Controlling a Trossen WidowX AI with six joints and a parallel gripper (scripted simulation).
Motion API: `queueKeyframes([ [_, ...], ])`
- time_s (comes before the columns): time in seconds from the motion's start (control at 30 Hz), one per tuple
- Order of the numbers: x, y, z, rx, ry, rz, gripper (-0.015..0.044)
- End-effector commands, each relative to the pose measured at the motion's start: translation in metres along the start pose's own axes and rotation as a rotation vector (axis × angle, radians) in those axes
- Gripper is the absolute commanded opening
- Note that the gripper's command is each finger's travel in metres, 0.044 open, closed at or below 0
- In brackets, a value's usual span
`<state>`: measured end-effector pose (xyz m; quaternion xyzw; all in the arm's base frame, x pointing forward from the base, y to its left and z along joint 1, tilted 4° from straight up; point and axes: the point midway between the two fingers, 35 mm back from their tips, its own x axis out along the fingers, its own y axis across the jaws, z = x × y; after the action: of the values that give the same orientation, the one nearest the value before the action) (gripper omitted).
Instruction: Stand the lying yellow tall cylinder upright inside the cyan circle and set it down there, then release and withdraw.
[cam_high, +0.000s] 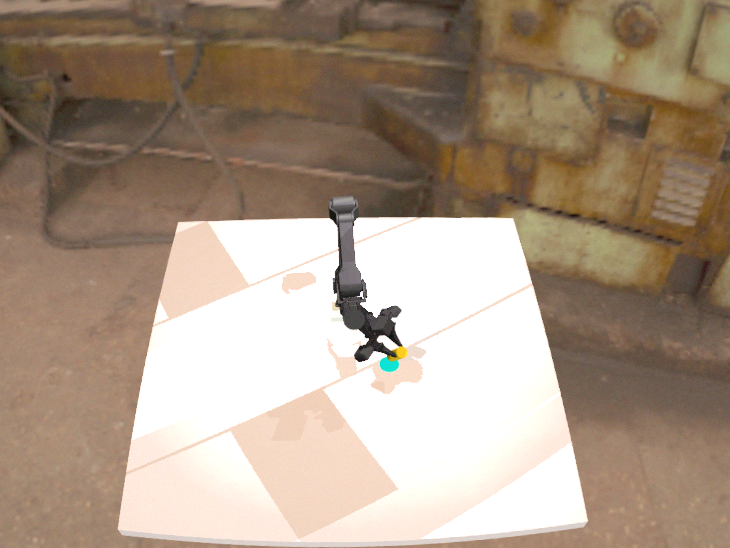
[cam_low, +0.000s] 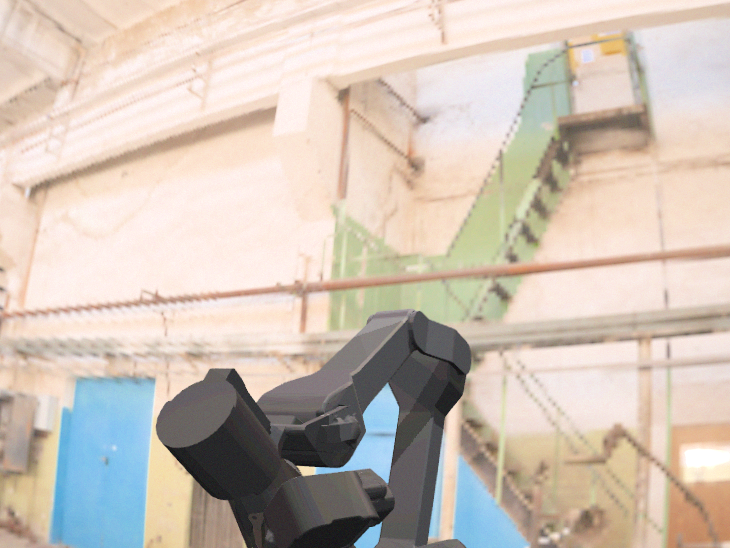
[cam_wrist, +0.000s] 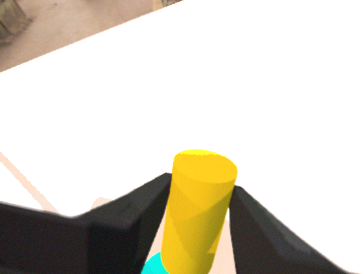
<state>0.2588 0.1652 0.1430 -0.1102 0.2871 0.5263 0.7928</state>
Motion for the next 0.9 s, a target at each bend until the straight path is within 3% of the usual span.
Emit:
queueKeyframes([
  [0.0,-0.003,0.0,0.002,-0.005,-0.039,0.003,0.0105],
  [0.87,-0.013,0.002,0.0,-0.047,-0.194,0.033,0.0105],
])
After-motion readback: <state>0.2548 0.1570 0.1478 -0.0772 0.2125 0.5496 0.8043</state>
